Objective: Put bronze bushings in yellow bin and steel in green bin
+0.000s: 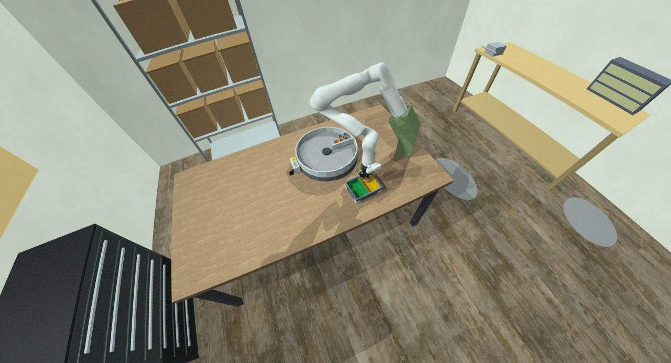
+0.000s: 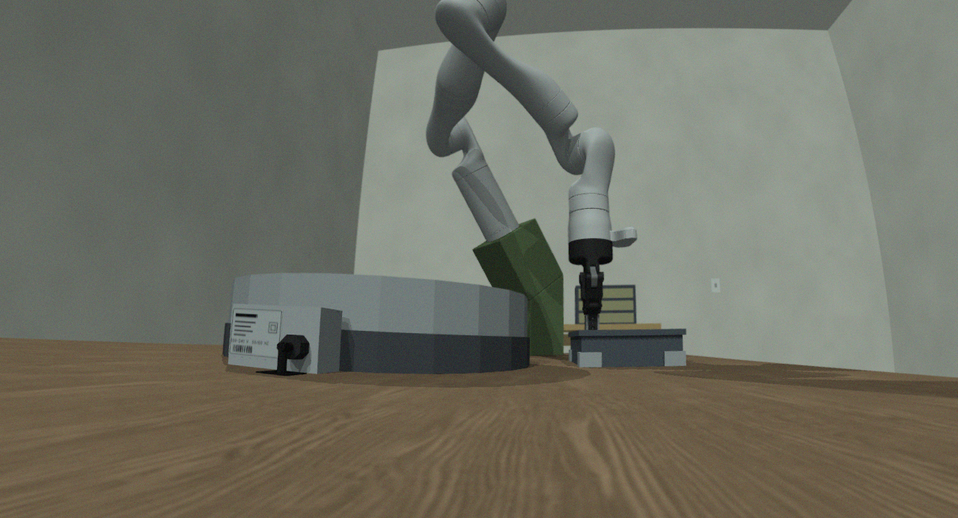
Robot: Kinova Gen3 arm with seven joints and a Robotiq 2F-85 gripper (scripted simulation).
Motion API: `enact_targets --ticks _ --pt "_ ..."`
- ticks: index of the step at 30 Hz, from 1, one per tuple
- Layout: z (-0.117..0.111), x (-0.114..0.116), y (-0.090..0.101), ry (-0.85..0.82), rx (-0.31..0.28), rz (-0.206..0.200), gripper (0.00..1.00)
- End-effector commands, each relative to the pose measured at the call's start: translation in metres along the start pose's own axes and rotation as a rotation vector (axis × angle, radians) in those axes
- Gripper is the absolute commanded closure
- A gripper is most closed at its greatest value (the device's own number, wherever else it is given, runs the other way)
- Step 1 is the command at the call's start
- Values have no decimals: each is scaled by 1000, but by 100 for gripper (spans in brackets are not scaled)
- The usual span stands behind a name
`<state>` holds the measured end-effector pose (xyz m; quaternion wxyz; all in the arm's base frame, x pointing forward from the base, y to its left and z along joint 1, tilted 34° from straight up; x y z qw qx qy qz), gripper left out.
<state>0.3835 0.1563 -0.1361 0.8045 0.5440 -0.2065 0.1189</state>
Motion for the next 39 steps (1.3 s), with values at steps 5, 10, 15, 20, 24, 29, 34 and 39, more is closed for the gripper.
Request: enact_targets --ticks 5,10,15,20,24,29,34,39 --pt "-1 1 2 0 2 1 81" --pt "-1 1 4 0 2 2 81" --pt "-1 1 5 0 2 2 81" --pt "-1 1 7 0 2 2 81" --pt "-1 1 7 0 2 2 81" --pt "-1 1 9 0 2 1 81" --pt "-1 1 10 0 2 1 81" --pt "-1 1 13 0 2 2 81"
Point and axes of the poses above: the point where the finger pads meet when closed, its own y axis back along the fingers, its own x axis across the jaws, z = x × y, the point moved 3 cm from there along y, back along the fingers, and after that the axes turned 14 degrees about -y, right-handed, at the moved point
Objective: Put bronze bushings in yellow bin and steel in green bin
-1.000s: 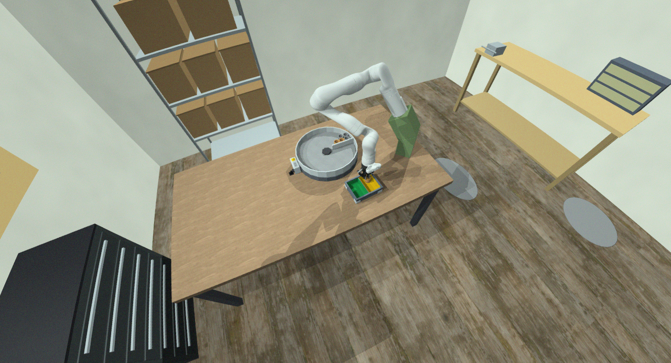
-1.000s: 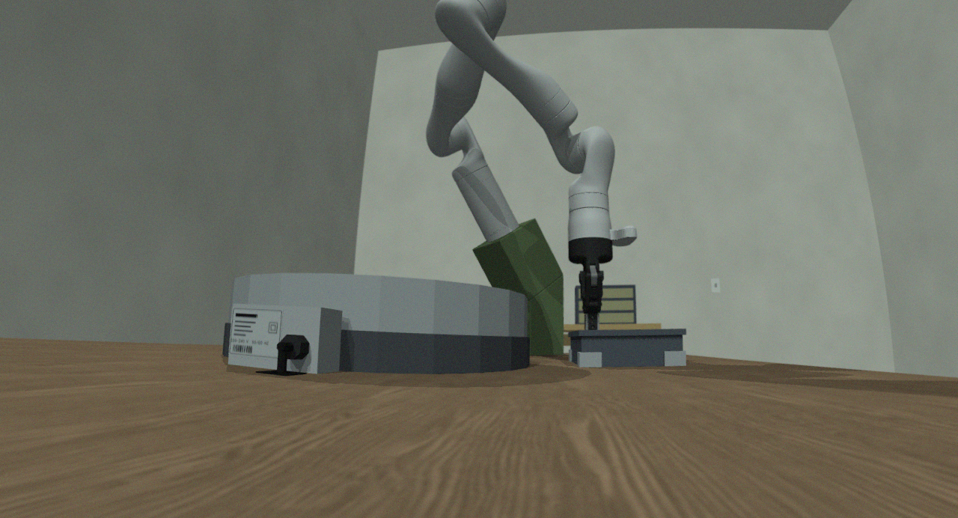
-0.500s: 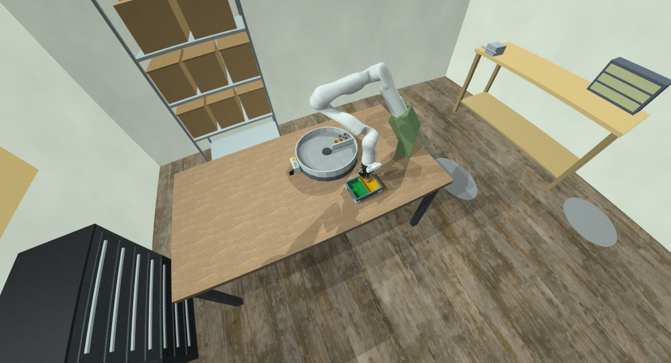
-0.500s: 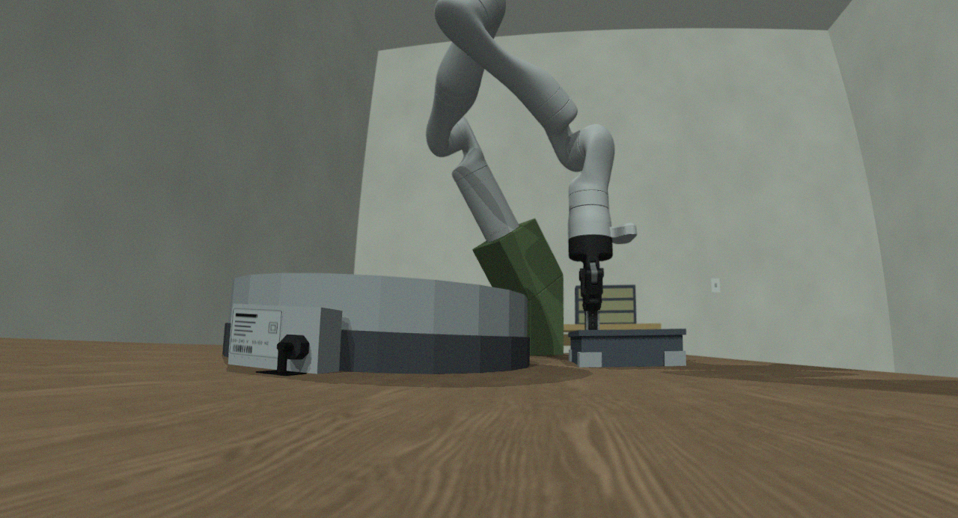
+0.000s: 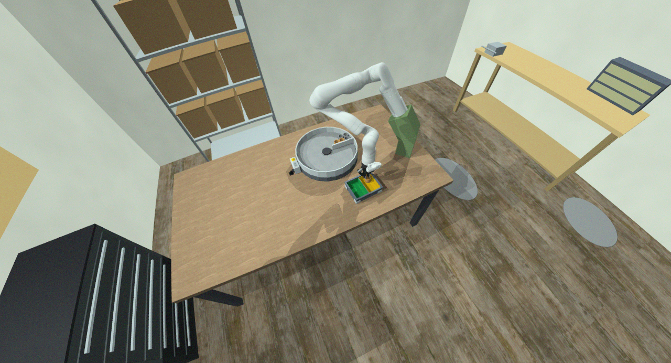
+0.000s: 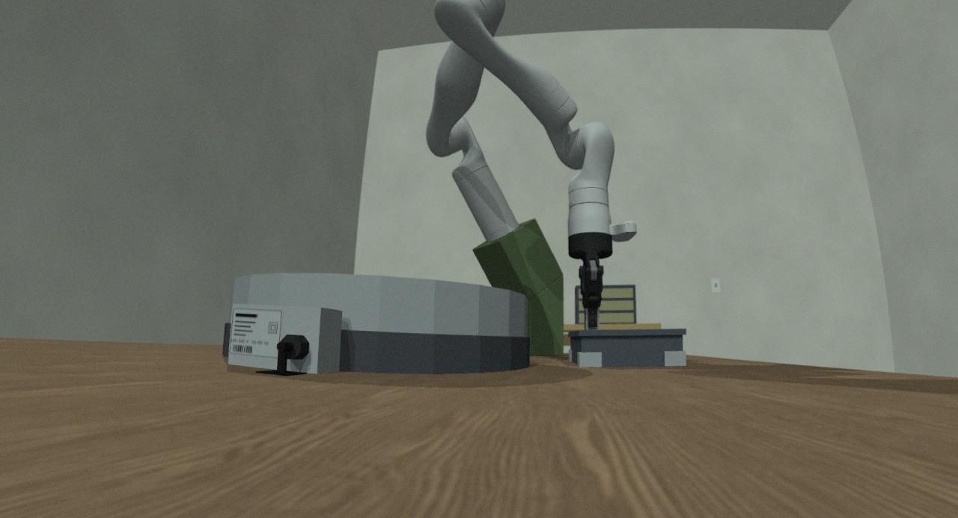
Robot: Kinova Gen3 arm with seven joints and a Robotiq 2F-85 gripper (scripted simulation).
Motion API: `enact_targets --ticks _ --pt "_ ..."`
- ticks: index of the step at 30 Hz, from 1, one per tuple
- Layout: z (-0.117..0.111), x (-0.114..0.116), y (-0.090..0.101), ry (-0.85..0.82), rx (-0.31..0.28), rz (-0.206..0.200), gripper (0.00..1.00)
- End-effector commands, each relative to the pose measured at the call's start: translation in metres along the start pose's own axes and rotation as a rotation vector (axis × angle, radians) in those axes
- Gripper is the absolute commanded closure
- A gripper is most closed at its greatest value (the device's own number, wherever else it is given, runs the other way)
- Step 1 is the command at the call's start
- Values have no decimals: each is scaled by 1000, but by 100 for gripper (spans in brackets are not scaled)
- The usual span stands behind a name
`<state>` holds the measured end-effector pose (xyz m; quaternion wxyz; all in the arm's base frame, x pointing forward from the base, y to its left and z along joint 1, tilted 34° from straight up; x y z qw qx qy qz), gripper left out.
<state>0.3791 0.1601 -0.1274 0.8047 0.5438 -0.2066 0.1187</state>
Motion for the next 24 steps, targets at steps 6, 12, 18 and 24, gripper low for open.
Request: enact_targets --ticks 6,12,18,24 --pt "-1 1 3 0 3 2 81" --pt "-1 1 25 0 3 2 81" --pt "-1 1 59 0 3 2 81" --pt "-1 0 115 0 3 2 81"
Point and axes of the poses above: the point where the finger pads meet when closed, its own y axis back along the fingers, its own x axis across the jaws, z = x × y, the point moved 3 cm from there along y, back along the fingers, and after that the axes turned 14 degrees about -y, right-handed, at the moved point
